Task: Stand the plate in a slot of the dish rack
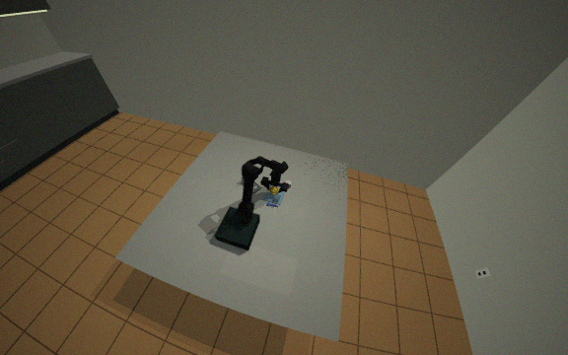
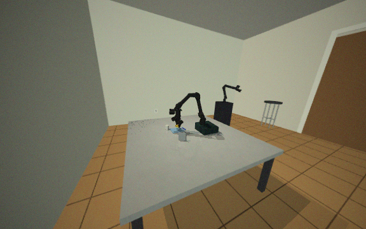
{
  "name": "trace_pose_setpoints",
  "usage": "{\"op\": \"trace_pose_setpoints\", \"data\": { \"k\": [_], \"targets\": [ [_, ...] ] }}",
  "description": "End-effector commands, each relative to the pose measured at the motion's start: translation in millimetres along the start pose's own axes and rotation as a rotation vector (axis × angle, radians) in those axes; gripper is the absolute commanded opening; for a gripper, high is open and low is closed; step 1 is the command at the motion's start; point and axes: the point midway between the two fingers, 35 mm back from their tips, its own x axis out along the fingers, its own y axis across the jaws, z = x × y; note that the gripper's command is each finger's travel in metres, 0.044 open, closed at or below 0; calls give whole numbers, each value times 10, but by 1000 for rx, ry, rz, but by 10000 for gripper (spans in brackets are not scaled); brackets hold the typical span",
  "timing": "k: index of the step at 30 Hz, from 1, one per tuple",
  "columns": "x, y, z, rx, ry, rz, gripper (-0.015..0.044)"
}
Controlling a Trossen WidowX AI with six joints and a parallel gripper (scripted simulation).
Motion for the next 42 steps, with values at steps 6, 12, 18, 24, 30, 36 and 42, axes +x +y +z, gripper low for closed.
{"op": "trace_pose_setpoints", "data": {
  "k": [6,12,18,24,30,36,42],
  "targets": [
    [-606,-13,64,-2,-20,-3,0],
    [-908,-14,61,-4,-19,-6,0],
    [-1191,-6,39,-6,-17,-9,0],
    [-1320,1,24,-7,-17,-11,0],
    [-1320,210,18,80,-17,-8,0],
    [-1314,690,-54,290,-17,-2,0],
    [-1305,1023,-157,447,-15,4,0]
  ]
}}
